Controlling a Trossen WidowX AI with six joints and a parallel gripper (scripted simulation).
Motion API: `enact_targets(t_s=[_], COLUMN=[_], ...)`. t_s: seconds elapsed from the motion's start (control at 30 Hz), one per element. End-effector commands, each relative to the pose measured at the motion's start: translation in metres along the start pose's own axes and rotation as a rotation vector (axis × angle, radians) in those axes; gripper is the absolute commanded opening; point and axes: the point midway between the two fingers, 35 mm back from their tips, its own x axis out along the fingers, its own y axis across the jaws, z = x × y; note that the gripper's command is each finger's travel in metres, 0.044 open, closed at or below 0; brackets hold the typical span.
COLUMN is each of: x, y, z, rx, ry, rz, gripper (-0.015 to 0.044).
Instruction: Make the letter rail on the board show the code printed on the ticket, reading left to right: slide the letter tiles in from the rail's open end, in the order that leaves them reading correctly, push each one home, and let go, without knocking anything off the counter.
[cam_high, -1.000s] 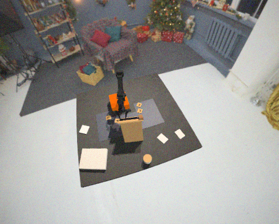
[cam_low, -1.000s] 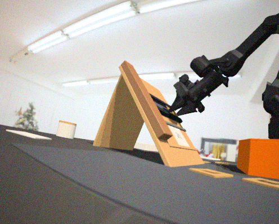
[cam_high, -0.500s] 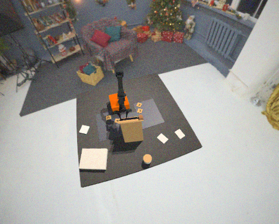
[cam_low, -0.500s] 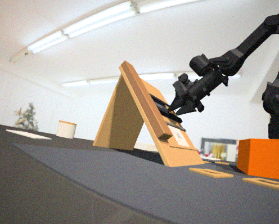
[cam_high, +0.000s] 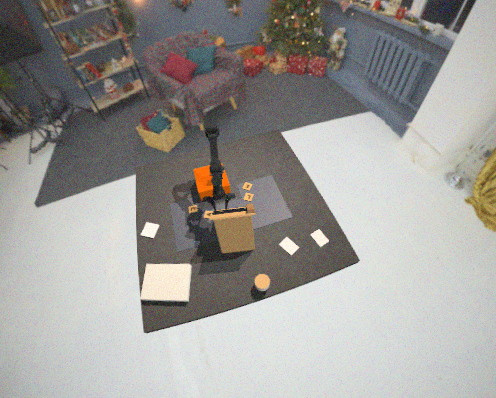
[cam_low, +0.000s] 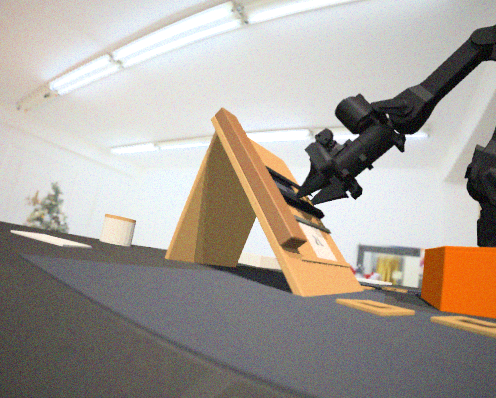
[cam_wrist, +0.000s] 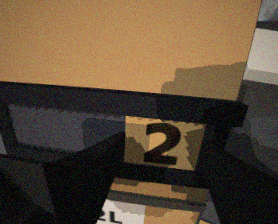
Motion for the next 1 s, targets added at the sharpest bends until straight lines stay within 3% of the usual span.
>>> enact_targets(t_s=[0.0,0.97], x=[0.000,0.000], y=[0.002,0.016], z=[0.001,0.002], rx=[0.004,0.005], ry=[-0.001,-0.001], rz=[-0.002,-0.001], gripper=[0.0000,0.0000])
